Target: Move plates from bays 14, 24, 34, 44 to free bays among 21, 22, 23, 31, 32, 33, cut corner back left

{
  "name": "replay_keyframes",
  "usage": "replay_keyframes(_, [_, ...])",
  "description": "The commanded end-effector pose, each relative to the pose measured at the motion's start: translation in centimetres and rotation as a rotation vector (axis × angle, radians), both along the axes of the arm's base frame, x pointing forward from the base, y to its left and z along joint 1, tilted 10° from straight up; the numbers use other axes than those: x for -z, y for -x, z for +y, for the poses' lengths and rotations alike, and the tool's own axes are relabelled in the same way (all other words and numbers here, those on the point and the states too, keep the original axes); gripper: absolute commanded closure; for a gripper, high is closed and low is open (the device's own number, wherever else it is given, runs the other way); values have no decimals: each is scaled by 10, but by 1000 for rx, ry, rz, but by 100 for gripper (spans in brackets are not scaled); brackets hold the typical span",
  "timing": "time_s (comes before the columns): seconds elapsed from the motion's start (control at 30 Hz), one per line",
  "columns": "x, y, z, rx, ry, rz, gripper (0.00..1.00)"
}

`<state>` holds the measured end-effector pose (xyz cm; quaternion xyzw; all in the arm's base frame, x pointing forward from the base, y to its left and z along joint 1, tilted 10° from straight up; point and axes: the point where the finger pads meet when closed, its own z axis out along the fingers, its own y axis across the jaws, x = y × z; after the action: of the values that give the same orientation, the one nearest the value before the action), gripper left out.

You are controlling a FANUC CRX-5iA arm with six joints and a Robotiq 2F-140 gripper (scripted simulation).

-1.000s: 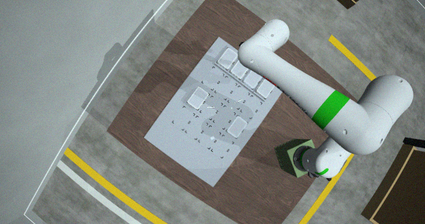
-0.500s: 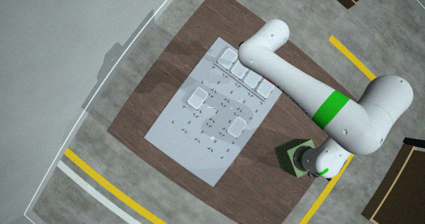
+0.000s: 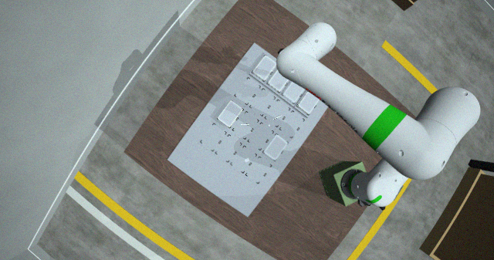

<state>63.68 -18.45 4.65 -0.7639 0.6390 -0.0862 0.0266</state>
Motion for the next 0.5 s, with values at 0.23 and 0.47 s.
replay_keyframes(0.23, [-4, -20, 3, 0, 1, -2, 0])
replay_keyframes(0.47, [-8, -43, 8, 0, 1, -2, 0])
